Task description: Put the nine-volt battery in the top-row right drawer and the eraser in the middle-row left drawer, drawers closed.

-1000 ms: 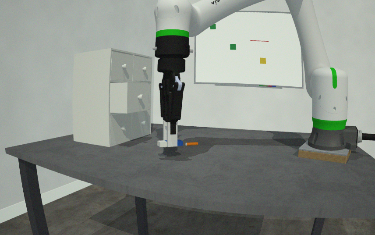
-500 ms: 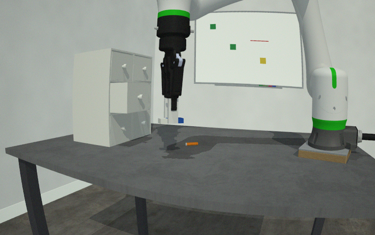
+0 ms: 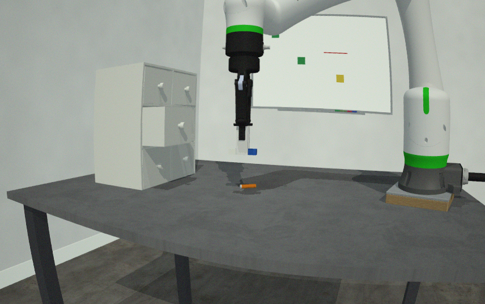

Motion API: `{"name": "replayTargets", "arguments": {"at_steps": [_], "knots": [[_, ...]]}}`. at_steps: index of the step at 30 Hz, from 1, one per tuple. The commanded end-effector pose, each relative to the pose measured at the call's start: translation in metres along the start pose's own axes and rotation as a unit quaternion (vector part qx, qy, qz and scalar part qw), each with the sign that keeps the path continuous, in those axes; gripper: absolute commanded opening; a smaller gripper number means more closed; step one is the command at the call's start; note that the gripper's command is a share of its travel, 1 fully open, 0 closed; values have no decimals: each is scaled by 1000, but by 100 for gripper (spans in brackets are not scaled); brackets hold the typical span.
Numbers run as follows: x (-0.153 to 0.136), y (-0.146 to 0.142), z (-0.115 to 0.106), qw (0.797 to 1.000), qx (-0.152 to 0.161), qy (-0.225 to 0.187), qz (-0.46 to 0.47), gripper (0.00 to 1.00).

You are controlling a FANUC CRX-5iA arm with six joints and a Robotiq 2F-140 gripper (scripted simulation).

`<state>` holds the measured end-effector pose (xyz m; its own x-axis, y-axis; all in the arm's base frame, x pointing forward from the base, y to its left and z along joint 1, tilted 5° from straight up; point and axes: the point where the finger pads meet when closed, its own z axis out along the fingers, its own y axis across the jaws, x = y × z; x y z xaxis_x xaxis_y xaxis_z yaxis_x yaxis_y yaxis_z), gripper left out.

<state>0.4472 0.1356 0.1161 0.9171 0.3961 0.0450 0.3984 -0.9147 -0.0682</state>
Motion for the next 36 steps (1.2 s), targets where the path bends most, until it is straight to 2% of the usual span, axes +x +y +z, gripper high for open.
{"name": "replayTargets", "arguments": {"at_steps": [1,4,19,29,31,36], "knots": [[-12,28,0,997,0,1,75,11],[-16,36,0,995,0,1,97,11],[-16,36,-9,995,0,1,97,11],[-16,36,-40,995,0,1,97,11],[-16,36,-40,995,0,1,97,11],[-16,36,-63,995,0,1,97,11]]}}
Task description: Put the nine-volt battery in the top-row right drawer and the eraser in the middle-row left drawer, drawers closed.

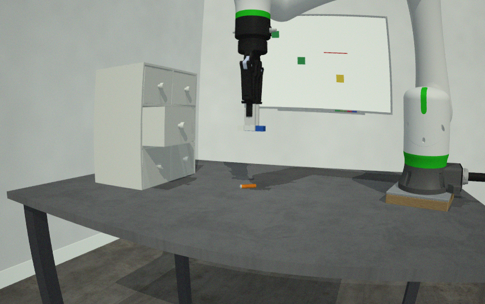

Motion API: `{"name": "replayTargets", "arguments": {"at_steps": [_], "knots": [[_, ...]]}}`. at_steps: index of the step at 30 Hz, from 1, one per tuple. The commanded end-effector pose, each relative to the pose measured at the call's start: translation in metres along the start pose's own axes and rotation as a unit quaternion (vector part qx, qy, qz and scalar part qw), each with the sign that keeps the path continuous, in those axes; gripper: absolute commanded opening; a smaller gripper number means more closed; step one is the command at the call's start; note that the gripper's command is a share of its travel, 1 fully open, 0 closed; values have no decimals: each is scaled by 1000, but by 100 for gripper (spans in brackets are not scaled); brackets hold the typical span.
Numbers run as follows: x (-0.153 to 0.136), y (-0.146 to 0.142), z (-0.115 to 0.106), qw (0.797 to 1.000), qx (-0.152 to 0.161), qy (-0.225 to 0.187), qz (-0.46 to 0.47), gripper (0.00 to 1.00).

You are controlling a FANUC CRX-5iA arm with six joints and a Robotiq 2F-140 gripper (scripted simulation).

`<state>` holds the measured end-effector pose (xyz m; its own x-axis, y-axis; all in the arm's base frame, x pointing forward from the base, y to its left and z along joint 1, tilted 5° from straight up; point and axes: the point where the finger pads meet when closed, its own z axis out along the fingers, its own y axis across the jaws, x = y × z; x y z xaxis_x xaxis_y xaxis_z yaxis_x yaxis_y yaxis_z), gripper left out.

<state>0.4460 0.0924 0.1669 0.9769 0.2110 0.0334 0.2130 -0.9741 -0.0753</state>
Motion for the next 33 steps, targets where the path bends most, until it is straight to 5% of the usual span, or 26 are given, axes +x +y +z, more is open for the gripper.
{"name": "replayTargets", "arguments": {"at_steps": [1,23,33], "knots": [[0,0,-14,1000,0,0,0,11],[0,0,-113,1000,0,0,0,11],[0,0,-137,1000,0,0,0,11]]}}
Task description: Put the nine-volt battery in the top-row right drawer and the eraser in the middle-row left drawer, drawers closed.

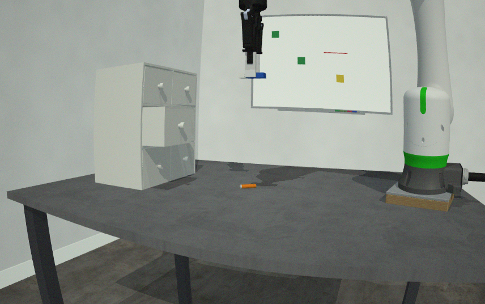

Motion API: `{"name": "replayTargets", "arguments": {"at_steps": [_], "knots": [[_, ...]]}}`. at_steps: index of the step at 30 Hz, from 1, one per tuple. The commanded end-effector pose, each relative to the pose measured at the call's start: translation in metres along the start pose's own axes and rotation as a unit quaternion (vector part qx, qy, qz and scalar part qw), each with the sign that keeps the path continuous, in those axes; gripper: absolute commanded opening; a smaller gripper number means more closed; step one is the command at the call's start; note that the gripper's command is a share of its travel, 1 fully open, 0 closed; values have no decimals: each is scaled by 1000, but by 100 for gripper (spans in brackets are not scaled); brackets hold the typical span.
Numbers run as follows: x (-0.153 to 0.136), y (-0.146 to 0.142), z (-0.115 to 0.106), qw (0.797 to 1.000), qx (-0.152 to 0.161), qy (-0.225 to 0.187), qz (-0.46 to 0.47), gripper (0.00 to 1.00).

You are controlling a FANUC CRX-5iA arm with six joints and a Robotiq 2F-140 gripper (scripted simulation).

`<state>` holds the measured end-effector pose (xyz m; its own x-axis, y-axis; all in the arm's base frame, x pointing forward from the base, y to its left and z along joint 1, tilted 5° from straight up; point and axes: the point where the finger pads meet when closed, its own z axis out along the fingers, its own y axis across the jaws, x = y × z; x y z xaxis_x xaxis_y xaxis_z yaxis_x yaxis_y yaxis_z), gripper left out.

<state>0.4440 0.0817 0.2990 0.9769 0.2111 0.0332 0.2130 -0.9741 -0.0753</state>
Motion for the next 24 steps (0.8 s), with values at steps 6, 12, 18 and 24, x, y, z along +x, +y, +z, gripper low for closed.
{"name": "replayTargets", "arguments": {"at_steps": [6,12,18,24], "knots": [[0,0,-15,1000,0,0,0,11],[0,0,-19,1000,0,0,0,11],[0,0,-20,1000,0,0,0,11],[0,2,-19,1000,-5,1,-3,11]]}}
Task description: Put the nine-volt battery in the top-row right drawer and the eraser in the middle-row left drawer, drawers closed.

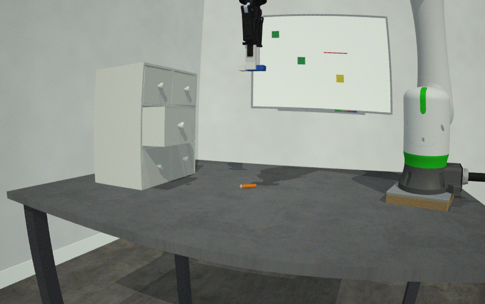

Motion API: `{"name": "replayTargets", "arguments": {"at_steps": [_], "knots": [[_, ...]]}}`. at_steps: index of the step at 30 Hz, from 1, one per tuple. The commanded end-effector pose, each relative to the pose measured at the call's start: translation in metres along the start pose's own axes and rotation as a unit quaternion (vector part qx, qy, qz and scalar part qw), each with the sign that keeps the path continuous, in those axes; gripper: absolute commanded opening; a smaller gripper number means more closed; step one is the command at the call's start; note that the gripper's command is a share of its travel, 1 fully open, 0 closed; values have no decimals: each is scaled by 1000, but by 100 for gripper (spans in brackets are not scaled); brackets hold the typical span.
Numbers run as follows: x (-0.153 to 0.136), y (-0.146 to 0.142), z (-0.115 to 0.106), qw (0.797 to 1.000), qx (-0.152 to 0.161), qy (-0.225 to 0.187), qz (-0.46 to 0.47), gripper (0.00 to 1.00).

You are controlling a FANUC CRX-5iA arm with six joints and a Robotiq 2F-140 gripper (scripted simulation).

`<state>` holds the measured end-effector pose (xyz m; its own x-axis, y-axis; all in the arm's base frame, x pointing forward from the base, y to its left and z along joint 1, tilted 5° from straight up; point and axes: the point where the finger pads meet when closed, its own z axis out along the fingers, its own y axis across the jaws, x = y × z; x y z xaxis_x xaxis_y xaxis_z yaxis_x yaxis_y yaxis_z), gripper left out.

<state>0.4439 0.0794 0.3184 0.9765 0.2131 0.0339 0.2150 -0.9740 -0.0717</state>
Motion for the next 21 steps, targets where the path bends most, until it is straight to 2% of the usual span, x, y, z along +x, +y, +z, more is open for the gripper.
{"name": "replayTargets", "arguments": {"at_steps": [1,4,6,8,12,14,15,16,18,21], "knots": [[0,3,2,1000,-7,2,-4,11],[2,14,7,999,-31,6,-19,11],[2,14,7,999,-31,6,-19,11],[4,28,12,998,-59,11,-36,11],[10,71,22,984,-149,24,-97,11],[16,100,22,966,-211,30,-143,11],[20,115,20,958,-234,30,-162,11],[20,115,20,954,-246,32,-170,11],[30,148,9,931,-297,31,-213,11],[37,163,-1,895,-358,31,-264,11]]}}
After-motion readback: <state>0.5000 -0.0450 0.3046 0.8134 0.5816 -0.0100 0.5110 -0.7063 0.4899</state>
